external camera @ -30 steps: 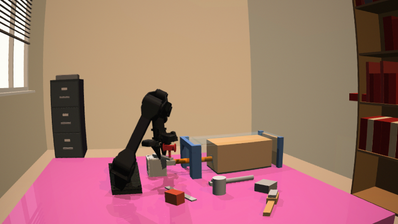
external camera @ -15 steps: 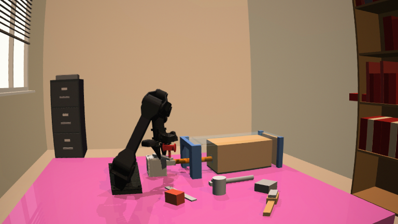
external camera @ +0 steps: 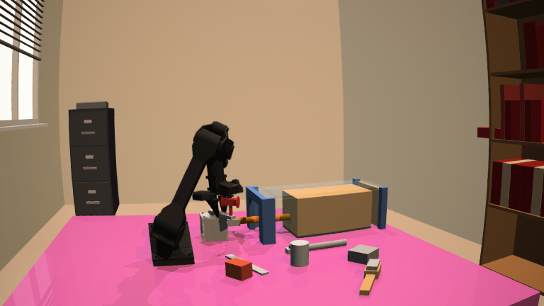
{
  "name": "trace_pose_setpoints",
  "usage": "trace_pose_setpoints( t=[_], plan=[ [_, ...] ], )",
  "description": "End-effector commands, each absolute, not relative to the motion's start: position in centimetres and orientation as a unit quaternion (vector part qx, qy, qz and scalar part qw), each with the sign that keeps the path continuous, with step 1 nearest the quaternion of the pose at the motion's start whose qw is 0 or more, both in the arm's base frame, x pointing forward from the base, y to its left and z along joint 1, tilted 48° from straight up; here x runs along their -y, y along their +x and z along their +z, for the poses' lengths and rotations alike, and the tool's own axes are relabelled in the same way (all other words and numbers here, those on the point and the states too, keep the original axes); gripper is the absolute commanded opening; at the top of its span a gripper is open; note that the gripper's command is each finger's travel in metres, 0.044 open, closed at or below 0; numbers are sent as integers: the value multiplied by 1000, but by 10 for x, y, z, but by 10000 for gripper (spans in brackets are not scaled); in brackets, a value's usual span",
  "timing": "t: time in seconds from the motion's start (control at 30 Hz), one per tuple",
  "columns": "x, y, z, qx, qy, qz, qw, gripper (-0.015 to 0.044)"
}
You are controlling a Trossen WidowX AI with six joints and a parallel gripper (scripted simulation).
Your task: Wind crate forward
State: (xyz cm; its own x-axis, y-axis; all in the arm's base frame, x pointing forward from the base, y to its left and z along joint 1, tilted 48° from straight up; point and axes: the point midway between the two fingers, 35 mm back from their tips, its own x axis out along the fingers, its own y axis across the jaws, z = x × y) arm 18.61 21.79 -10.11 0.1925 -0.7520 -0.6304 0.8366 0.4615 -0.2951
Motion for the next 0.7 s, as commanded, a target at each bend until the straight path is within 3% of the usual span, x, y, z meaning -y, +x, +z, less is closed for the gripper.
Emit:
trace_pose_setpoints(
  t=[0.0,0.67],
  plan=[
    [-215,186,-104,-374,56,-517,768,0],
    [-217,190,-105,-401,18,-493,772,0]
  ],
)
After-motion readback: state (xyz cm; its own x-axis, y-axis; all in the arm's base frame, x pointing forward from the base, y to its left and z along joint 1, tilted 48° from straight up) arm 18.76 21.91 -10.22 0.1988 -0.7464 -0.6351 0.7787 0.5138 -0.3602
